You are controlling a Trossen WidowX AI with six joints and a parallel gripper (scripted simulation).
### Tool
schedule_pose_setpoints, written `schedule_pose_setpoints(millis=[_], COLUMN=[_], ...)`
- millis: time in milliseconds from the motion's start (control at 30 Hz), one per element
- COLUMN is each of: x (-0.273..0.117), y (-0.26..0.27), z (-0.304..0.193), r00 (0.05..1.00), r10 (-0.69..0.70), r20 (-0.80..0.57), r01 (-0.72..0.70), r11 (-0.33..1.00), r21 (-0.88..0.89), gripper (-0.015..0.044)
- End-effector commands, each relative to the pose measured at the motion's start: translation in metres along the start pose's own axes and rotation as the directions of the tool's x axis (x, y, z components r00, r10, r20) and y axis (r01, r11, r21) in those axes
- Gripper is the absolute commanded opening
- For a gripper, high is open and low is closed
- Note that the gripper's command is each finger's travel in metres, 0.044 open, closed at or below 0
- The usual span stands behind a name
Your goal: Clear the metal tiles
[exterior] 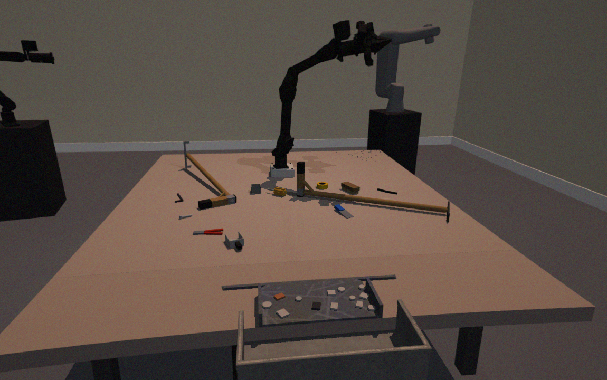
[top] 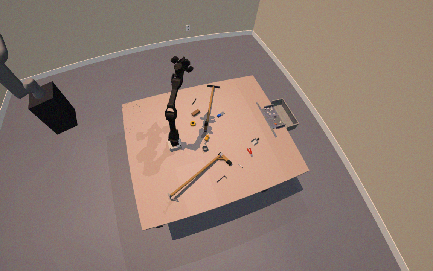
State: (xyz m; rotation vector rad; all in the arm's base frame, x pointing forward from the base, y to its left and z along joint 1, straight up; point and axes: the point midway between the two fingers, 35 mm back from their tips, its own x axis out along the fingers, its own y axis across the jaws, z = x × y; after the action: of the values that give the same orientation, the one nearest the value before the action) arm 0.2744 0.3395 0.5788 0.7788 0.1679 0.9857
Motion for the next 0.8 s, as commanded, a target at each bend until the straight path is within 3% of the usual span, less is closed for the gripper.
schedule_pose_setpoints(millis=[0, 767], x=[0.002, 0.003], y=[-0.013, -0.078], z=[0.0, 0.009], r00=[0.999, 0.976], r10=[-0.037, -0.217], r20=[-0.003, -0.02], r01=[0.037, 0.212], r11=[0.999, 0.969], r21=[-0.022, -0.128], gripper=[0.0, 0.0])
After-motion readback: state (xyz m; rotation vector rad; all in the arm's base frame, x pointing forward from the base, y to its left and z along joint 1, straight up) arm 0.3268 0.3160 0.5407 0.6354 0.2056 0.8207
